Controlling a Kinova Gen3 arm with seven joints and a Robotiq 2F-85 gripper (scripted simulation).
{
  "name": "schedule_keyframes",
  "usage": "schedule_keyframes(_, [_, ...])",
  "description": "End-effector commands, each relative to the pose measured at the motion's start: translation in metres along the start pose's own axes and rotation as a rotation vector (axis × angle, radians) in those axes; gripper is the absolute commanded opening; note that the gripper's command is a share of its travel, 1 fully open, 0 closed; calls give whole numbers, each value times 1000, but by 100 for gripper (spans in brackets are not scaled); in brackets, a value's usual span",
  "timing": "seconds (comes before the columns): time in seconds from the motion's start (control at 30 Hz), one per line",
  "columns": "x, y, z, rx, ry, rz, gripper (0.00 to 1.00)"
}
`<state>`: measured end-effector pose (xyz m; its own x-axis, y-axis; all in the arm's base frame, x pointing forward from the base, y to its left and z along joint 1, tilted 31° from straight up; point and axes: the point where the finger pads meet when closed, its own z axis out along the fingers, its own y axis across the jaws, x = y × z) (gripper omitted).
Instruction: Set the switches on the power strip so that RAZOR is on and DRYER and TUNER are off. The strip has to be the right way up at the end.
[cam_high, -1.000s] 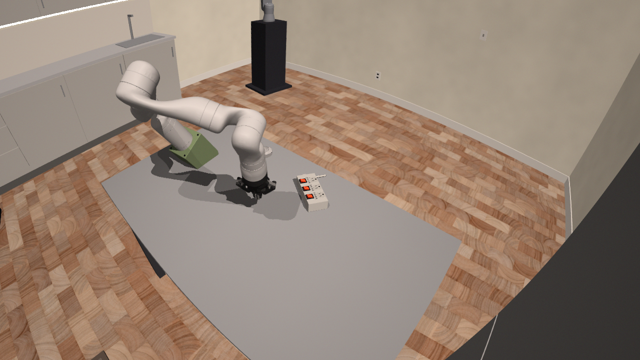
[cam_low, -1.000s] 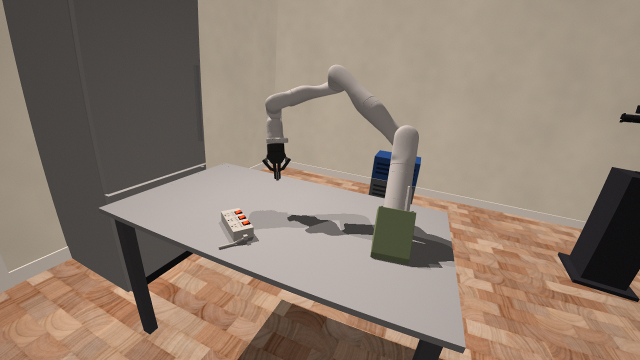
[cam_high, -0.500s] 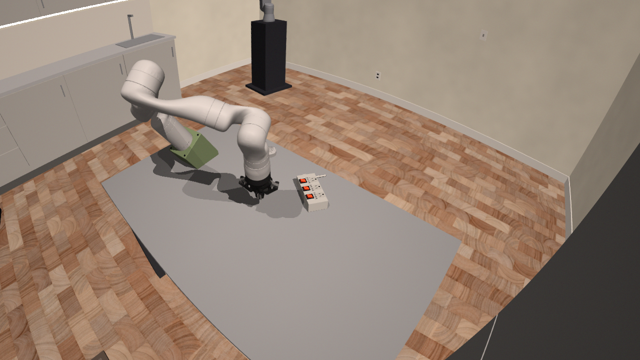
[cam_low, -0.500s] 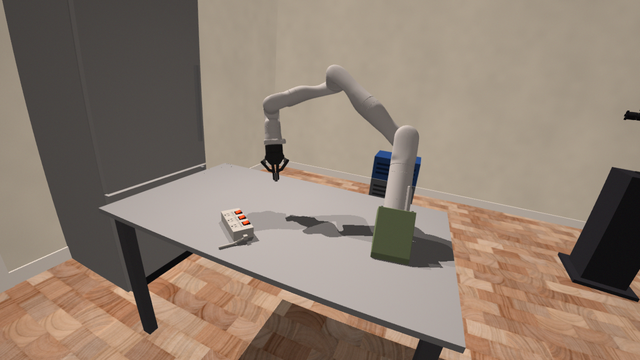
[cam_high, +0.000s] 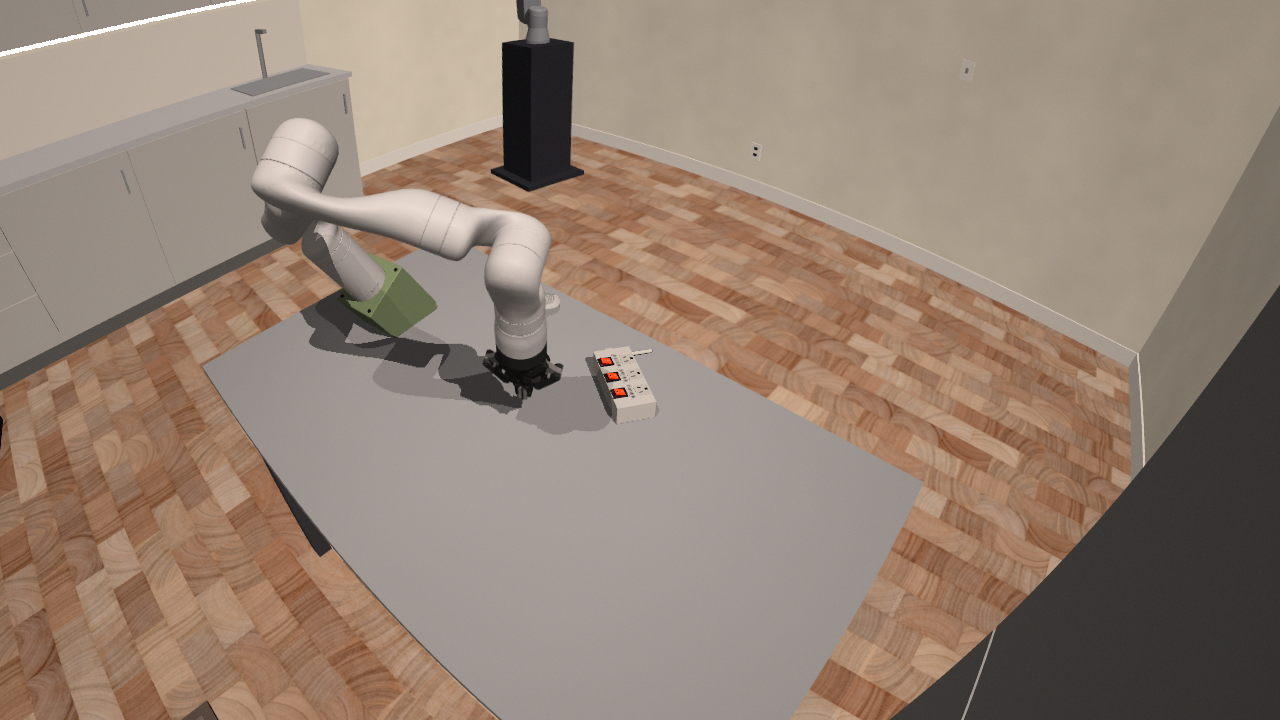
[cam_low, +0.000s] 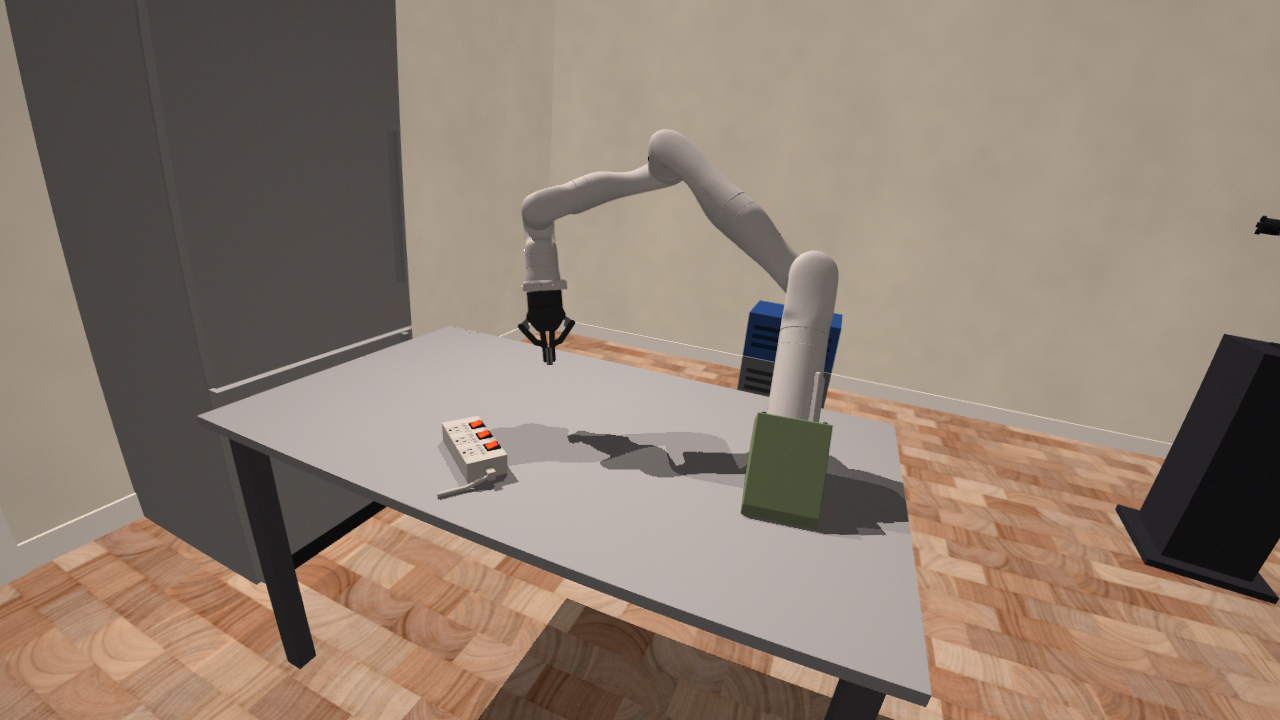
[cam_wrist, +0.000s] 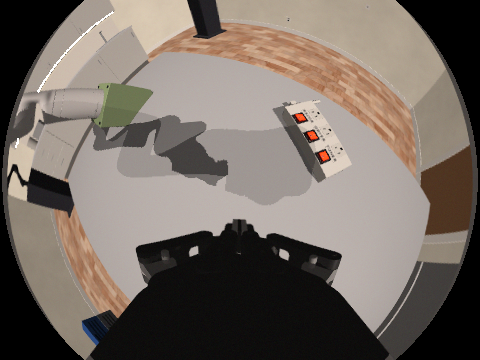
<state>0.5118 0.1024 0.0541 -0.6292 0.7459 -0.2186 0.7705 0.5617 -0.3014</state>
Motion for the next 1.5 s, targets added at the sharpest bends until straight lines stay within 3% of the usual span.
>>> schedule_keyframes(0.0, [2, 1, -1, -1, -1, -4, 0])
schedule_keyframes(1.47, [16, 19, 9, 21, -70, 109, 0])
